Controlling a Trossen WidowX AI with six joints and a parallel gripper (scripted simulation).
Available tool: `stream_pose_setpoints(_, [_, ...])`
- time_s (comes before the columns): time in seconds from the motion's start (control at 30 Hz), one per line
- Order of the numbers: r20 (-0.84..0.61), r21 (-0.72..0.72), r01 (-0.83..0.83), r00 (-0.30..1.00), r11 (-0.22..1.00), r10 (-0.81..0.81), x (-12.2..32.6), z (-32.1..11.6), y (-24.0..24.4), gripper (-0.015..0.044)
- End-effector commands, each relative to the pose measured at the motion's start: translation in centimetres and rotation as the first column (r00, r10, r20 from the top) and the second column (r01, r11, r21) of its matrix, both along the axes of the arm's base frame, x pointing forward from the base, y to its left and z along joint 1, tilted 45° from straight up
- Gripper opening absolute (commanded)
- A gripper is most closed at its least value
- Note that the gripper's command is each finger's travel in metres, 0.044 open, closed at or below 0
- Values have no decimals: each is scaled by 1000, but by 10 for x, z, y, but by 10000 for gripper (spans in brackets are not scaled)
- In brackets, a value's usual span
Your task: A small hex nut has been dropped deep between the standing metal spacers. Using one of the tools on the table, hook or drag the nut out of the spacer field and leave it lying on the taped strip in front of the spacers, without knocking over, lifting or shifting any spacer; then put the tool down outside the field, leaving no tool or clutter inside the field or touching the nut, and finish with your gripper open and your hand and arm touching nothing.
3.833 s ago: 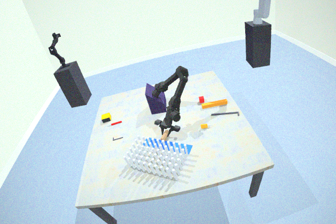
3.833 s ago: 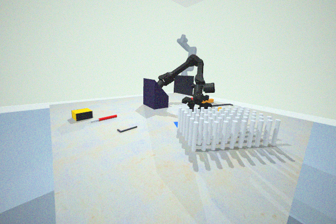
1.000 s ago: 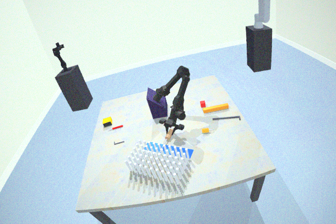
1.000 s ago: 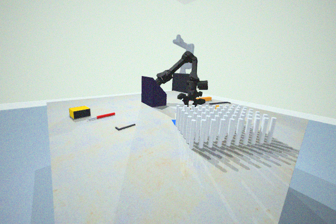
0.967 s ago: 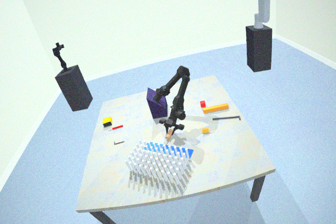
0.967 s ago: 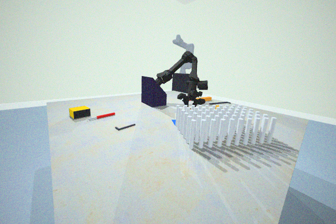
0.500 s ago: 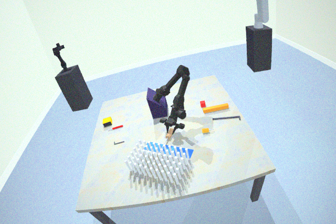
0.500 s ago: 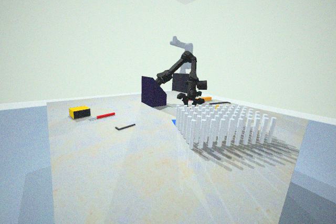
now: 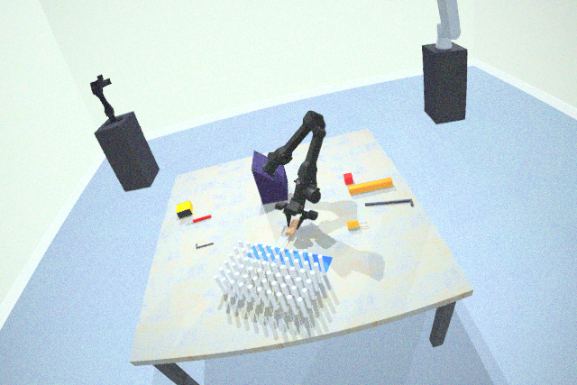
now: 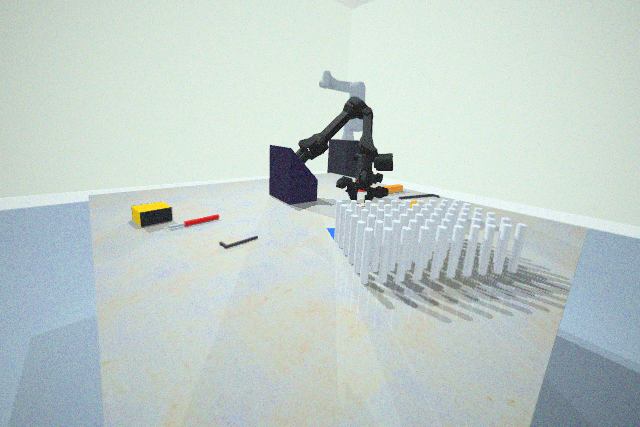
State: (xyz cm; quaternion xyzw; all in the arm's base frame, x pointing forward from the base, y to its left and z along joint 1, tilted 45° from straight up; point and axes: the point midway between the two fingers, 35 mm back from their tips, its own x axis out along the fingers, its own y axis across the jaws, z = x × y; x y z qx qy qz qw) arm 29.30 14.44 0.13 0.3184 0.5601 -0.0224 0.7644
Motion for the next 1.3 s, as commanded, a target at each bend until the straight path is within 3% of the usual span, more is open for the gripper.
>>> stream_pose_setpoints(0.0, [-4,-5,7,1000,1000,-7,-4,0,-1,0])
stream_pose_setpoints(1.27, [-4,-3,7,1000,1000,-7,-27,7,7,0])
